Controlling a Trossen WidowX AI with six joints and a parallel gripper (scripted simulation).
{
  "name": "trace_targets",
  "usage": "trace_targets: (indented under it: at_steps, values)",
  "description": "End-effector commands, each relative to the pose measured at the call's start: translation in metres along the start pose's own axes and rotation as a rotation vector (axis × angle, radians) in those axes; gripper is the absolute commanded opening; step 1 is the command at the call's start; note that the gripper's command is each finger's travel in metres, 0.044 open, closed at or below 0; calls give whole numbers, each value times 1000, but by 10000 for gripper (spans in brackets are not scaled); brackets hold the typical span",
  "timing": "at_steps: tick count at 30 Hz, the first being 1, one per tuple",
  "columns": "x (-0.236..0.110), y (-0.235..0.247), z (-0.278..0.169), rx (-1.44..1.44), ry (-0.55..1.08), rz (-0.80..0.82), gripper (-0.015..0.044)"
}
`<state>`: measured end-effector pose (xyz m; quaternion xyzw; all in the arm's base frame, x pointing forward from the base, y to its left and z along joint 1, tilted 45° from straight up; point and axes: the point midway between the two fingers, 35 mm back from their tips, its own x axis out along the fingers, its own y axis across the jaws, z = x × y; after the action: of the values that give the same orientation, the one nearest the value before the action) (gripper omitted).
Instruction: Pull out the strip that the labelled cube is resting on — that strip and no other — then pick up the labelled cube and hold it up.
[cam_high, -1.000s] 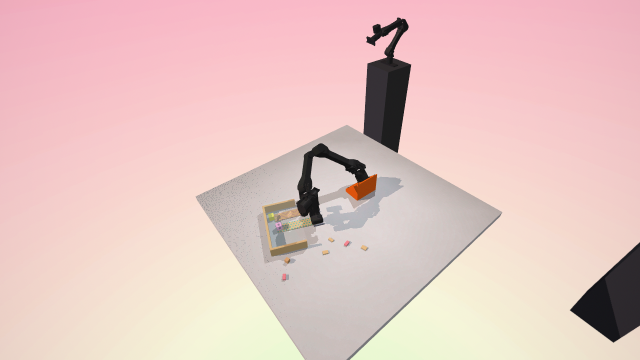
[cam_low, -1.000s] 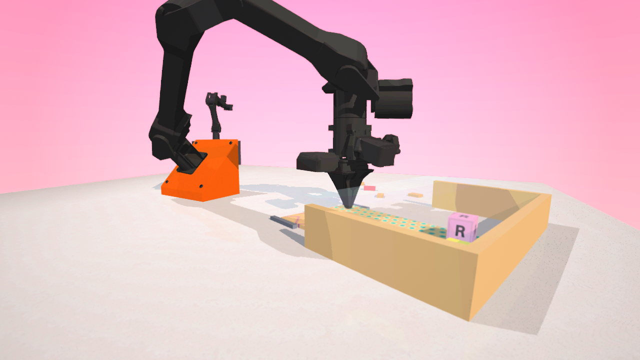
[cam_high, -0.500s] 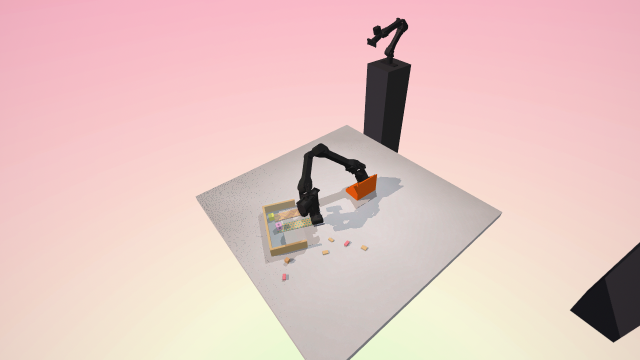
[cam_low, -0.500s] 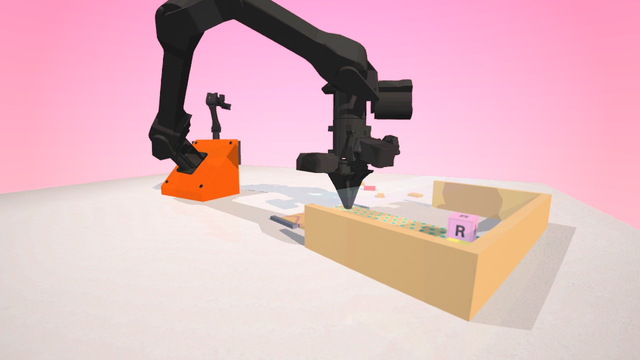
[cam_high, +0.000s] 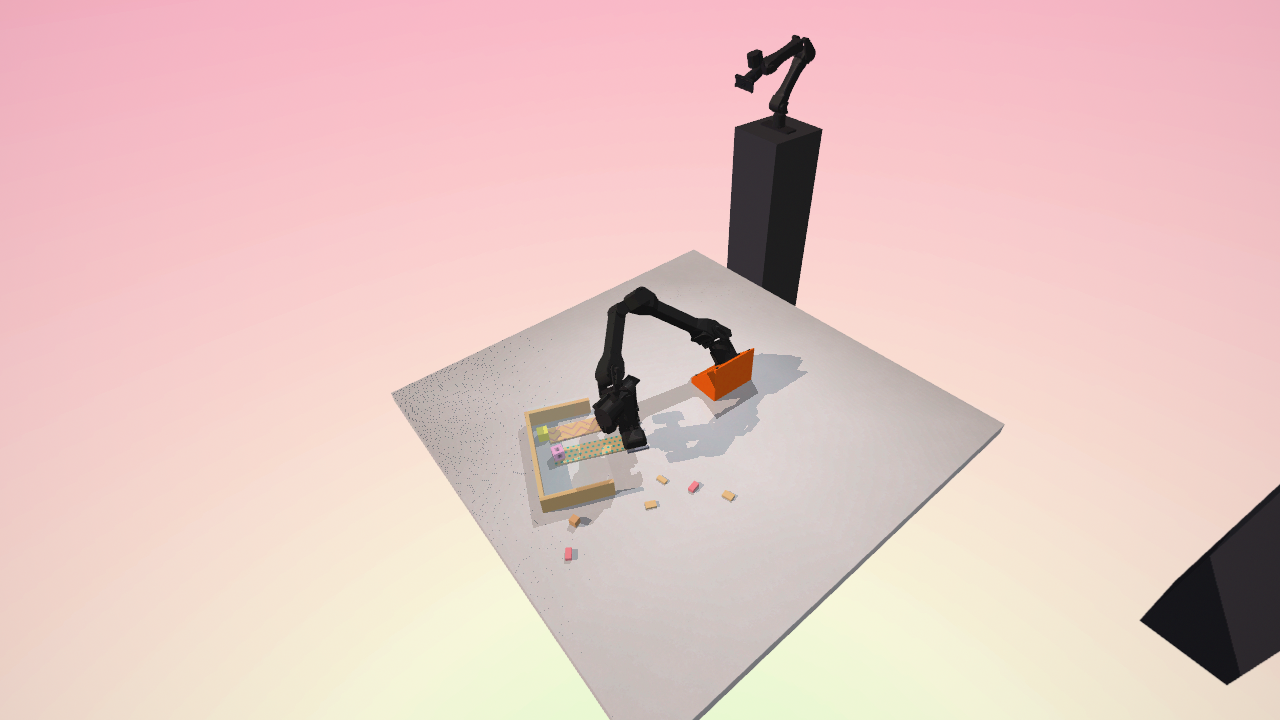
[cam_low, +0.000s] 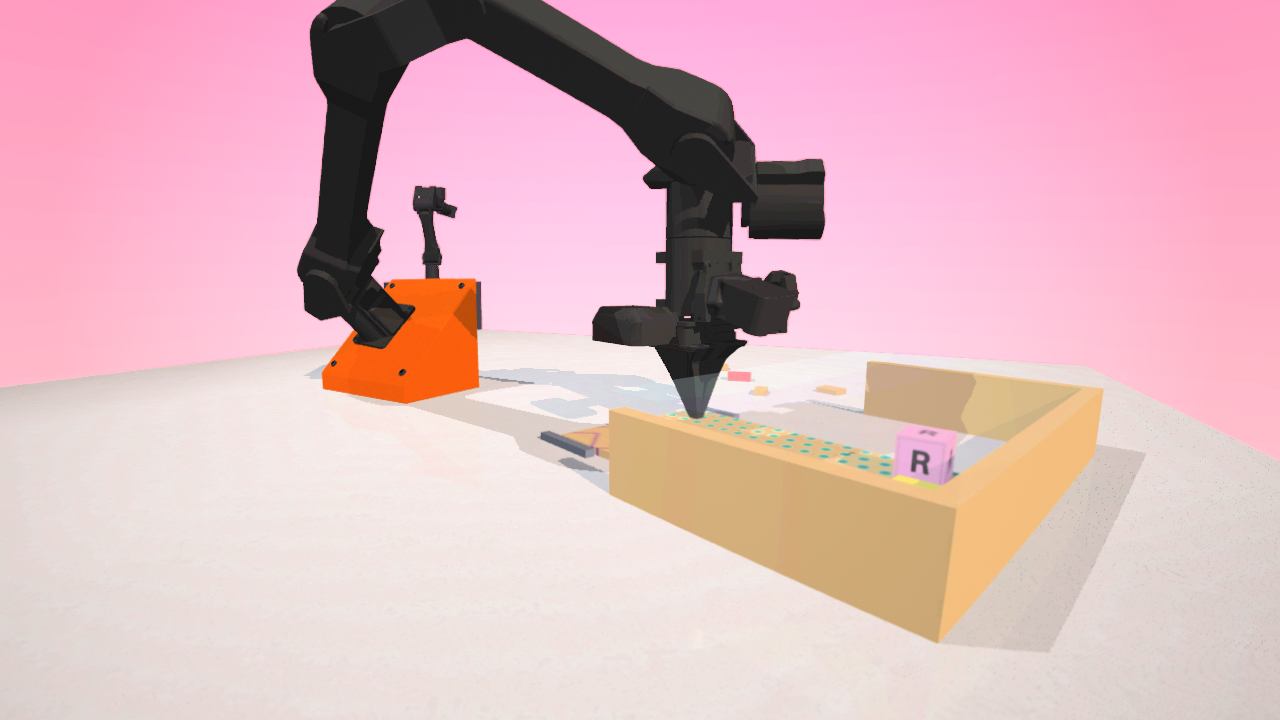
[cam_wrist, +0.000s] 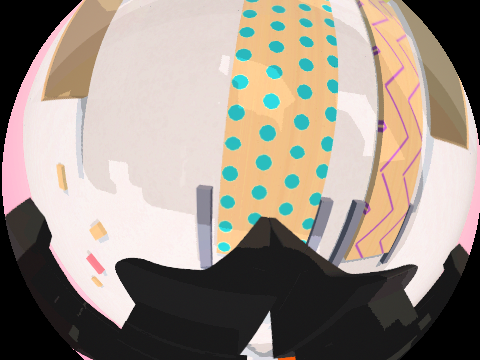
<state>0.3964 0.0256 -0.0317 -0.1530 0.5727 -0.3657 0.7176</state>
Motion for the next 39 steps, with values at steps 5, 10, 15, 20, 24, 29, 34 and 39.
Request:
trace_targets:
  at_steps: [5, 10, 15, 20, 24, 29, 34, 39]
  values:
    - [2, 0, 0, -5, -1, -3, 0]
    - [2, 0, 0, -4, -1, -3, 0]
    - [3, 0, 1, -4, -1, -3, 0]
    - [3, 0, 1, -4, -2, -3, 0]
    - [4, 0, 1, -4, -2, -3, 0]
    - [4, 0, 1, -4, -2, -3, 0]
    - [5, 1, 2, -4, -2, -3, 0]
    - [5, 1, 2, -4, -2, -3, 0]
